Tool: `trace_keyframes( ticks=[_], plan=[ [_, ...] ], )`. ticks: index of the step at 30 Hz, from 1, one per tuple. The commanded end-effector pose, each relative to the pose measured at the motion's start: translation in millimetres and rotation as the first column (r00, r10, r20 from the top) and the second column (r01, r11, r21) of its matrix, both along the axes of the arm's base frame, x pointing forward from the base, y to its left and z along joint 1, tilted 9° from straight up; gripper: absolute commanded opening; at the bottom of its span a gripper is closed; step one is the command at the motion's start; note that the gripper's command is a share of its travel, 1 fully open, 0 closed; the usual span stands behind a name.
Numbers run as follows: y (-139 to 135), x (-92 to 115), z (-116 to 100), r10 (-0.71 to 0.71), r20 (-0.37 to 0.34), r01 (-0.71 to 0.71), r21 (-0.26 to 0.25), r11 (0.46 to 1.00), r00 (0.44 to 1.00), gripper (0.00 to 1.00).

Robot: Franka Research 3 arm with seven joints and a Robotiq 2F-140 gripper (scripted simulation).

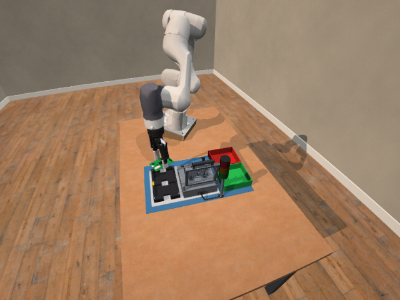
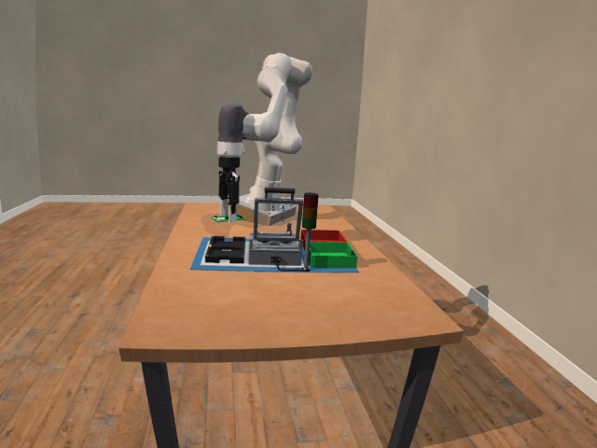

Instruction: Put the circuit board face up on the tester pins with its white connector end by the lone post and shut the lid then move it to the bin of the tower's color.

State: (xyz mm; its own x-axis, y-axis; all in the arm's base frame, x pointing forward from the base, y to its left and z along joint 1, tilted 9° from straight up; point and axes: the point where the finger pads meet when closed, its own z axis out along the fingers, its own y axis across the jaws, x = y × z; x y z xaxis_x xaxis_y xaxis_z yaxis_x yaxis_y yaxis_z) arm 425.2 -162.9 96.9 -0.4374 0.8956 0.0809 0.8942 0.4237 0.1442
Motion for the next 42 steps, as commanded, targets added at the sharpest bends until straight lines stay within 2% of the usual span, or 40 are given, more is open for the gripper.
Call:
trace_keyframes(
  ticks=[1,5,16,22,37,39,40,42],
  plan=[
    [-0.7,-0.1,0.5,0.165,0.02,-0.164,-0.02,0.986,0.986,0.46],
    [-0.7,-0.1,0.5,0.197,0.024,-0.197,-0.023,0.98,0.98,0.46],
    [-0.7,-0.1,0.5,0.396,0.045,-0.394,-0.051,0.918,0.917,0.46],
    [-0.7,-0.1,0.5,0.456,0.05,-0.453,-0.06,0.89,0.889,0.46],
    [-0.7,-0.1,0.5,0.681,0.065,-0.674,-0.103,0.732,0.729,0.46],
    [-0.7,-0.1,0.5,0.681,0.065,-0.674,-0.103,0.732,0.729,0.46],
    [-0.7,-0.1,0.5,0.712,0.067,-0.704,-0.11,0.702,0.699,0.46],
    [-0.7,-0.1,0.5,0.736,0.068,-0.727,-0.115,0.677,0.674,0.46]
  ],
)
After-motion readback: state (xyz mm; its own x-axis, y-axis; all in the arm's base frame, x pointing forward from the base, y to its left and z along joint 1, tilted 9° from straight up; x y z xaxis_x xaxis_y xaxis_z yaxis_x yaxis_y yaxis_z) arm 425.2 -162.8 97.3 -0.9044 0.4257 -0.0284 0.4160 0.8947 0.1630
